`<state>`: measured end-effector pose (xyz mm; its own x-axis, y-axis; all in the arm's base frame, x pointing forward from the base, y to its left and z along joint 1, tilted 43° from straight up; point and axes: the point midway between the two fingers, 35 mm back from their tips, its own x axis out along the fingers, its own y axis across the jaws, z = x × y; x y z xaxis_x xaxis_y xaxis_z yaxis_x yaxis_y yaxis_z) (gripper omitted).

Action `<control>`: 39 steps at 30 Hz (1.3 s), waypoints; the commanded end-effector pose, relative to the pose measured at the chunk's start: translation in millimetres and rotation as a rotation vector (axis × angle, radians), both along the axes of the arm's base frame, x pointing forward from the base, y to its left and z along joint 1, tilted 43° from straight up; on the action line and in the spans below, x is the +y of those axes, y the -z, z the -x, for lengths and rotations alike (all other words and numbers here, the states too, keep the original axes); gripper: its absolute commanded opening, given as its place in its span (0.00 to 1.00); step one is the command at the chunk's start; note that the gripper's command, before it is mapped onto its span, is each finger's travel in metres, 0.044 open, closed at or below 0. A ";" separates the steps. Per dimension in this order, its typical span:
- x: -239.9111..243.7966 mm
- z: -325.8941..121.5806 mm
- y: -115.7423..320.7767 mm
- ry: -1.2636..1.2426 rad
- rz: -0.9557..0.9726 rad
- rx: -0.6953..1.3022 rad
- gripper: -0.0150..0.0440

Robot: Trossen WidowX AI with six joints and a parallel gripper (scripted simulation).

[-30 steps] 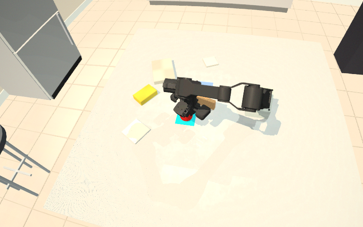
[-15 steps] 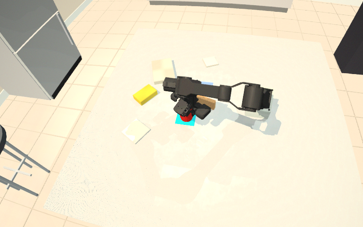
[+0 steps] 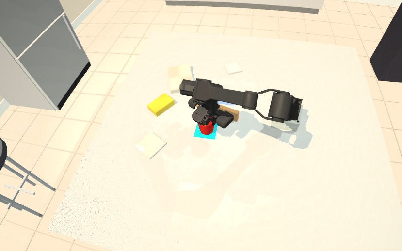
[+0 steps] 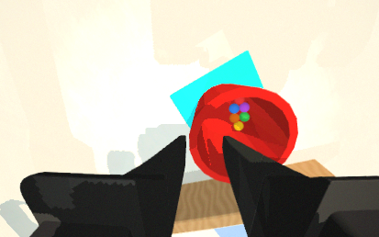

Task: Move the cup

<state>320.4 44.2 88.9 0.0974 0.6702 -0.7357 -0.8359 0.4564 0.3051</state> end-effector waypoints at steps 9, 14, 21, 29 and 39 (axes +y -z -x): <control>-13.2 1.6 -14.0 -0.004 0.001 -0.003 0.47; -17.3 3.3 -17.0 -0.004 0.000 -0.002 0.47; -15.1 3.1 -14.1 0.002 -0.003 0.002 0.78; -26.4 3.4 -25.3 0.001 0.000 0.001 1.00; -51.3 6.6 -51.1 -0.002 0.002 0.000 1.00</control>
